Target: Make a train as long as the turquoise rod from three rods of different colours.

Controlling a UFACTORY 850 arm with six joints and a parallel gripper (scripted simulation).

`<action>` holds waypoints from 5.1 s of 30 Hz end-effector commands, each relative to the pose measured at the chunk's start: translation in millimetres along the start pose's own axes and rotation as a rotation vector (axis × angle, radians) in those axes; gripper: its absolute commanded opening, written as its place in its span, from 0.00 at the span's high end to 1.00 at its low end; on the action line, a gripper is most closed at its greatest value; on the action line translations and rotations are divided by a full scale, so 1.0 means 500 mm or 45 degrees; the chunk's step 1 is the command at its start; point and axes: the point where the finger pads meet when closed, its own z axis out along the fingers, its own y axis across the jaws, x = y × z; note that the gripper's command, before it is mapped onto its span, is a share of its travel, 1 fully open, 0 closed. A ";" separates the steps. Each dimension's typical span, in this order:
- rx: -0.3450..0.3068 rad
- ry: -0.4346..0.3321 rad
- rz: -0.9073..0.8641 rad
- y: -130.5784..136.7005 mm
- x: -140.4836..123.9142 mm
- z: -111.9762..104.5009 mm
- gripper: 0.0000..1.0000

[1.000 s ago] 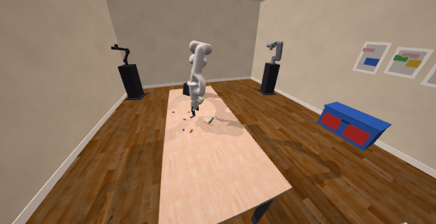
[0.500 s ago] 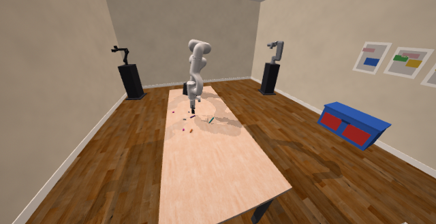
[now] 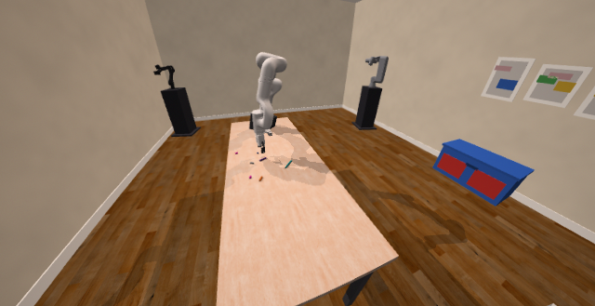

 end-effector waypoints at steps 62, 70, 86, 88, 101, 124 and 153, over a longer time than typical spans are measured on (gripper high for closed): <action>-0.061 -0.020 -0.951 -0.156 -0.032 -0.006 0.76; -0.061 -0.020 -0.951 -0.156 -0.032 -0.006 0.76; -0.062 -0.021 -0.951 -0.156 -0.032 0.001 0.76; -0.062 -0.021 -0.951 -0.156 -0.032 0.004 0.76; -0.062 -0.021 -0.951 -0.155 -0.032 0.034 0.76; -0.062 -0.021 -0.951 -0.154 -0.031 0.093 0.76; -0.062 -0.021 -0.951 -0.154 -0.031 0.100 0.76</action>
